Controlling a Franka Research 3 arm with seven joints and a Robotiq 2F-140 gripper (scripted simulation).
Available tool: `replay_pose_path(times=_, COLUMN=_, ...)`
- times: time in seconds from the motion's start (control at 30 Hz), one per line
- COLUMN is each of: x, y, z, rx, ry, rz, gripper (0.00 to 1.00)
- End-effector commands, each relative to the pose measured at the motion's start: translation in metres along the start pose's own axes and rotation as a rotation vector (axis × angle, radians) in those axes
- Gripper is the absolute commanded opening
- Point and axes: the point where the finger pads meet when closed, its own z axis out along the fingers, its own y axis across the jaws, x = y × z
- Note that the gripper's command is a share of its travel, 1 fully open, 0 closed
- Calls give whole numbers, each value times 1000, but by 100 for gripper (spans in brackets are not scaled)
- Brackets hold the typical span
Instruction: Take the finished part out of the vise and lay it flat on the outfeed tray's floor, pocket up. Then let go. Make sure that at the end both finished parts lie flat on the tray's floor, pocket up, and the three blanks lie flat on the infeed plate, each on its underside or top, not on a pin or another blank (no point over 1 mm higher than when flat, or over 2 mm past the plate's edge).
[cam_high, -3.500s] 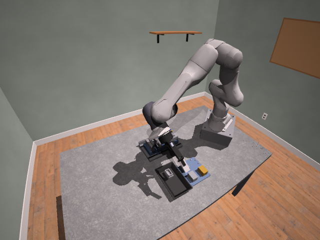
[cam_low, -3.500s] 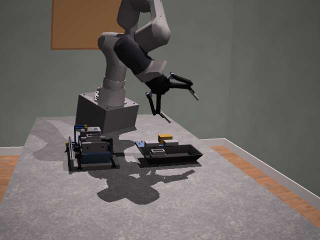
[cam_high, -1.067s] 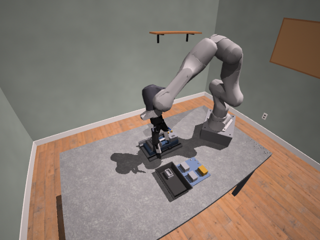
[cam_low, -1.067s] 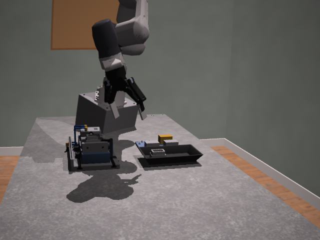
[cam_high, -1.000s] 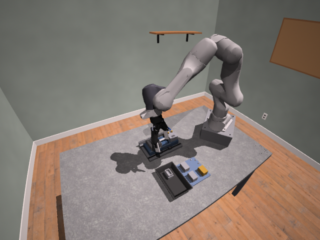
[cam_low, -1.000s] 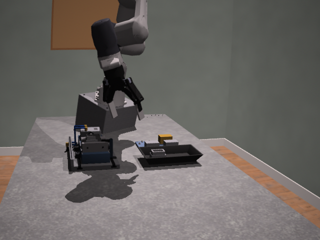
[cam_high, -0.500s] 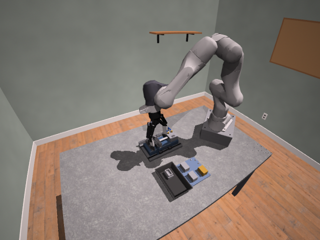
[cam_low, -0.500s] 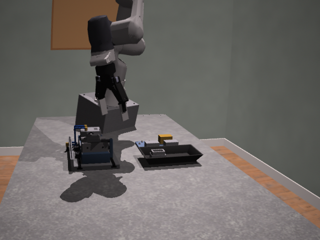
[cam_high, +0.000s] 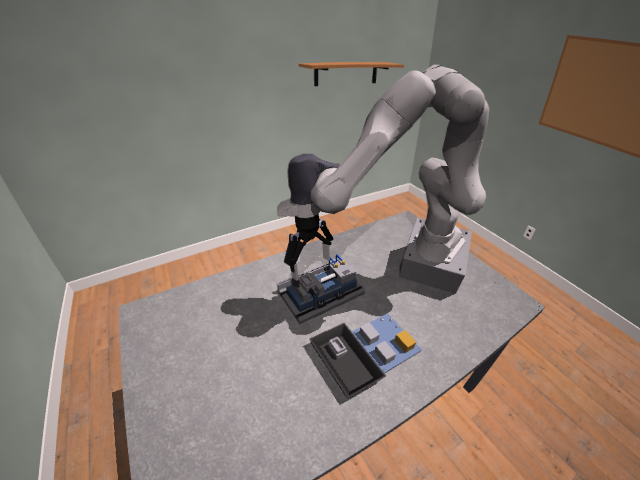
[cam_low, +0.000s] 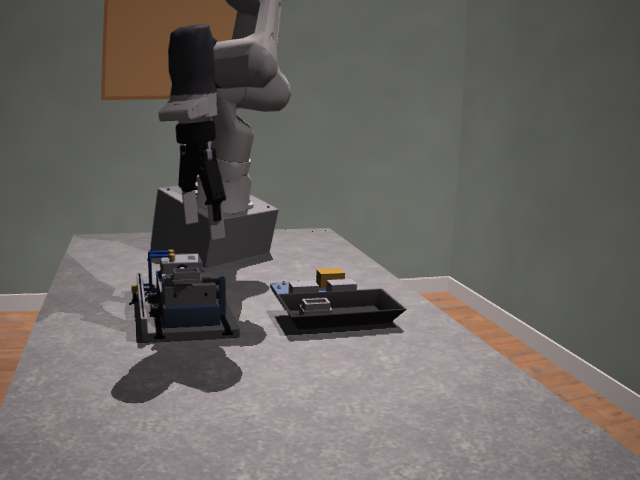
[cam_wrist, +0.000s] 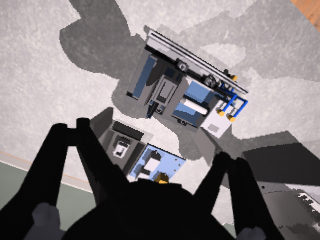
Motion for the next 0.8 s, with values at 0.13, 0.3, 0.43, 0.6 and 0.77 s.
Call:
replay_pose_path(times=0.13, x=28, y=7, z=-10, rx=5, ry=86, rz=200, gripper=100)
replay_pose_path(times=0.3, x=35, y=9, z=-13, rx=9, ry=102, rz=228, gripper=100)
replay_pose_path(times=0.43, x=35, y=9, z=-13, rx=10, ry=103, rz=229, gripper=100)
replay_pose_path(times=0.6, x=35, y=9, z=-13, rx=10, ry=103, rz=229, gripper=100)
replay_pose_path(times=0.77, x=35, y=9, z=-13, rx=10, ry=103, rz=229, gripper=100)
